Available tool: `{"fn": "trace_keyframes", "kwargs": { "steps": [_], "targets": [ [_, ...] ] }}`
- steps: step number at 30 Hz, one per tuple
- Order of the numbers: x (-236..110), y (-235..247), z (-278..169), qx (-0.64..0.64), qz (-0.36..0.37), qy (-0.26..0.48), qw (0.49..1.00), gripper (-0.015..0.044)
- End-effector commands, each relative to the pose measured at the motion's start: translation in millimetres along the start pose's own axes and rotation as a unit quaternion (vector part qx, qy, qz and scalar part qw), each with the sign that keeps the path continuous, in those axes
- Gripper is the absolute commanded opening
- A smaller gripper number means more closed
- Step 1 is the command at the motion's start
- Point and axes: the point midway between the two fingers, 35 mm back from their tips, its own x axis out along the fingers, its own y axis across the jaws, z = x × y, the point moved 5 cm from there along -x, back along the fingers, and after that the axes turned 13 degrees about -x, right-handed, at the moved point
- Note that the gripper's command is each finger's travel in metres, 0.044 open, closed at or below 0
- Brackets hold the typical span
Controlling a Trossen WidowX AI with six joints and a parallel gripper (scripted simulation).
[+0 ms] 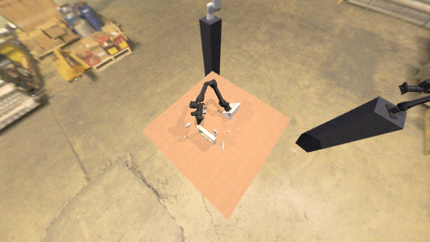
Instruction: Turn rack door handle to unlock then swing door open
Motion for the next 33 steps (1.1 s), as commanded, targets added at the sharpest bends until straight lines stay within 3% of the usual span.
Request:
{"fn": "trace_keyframes", "kwargs": {
  "steps": [1, 18, 33],
  "targets": [
    [10.8, 12.9, -5.9, -0.005, -0.011, 0.045, 0.999, 0.028],
    [41.8, 63.0, -40.1, -0.061, -0.083, 0.209, 0.973, 0.028],
    [54.9, 102.6, -73.1, -0.15, -0.172, 0.305, 0.924, 0.028]
  ]
}}
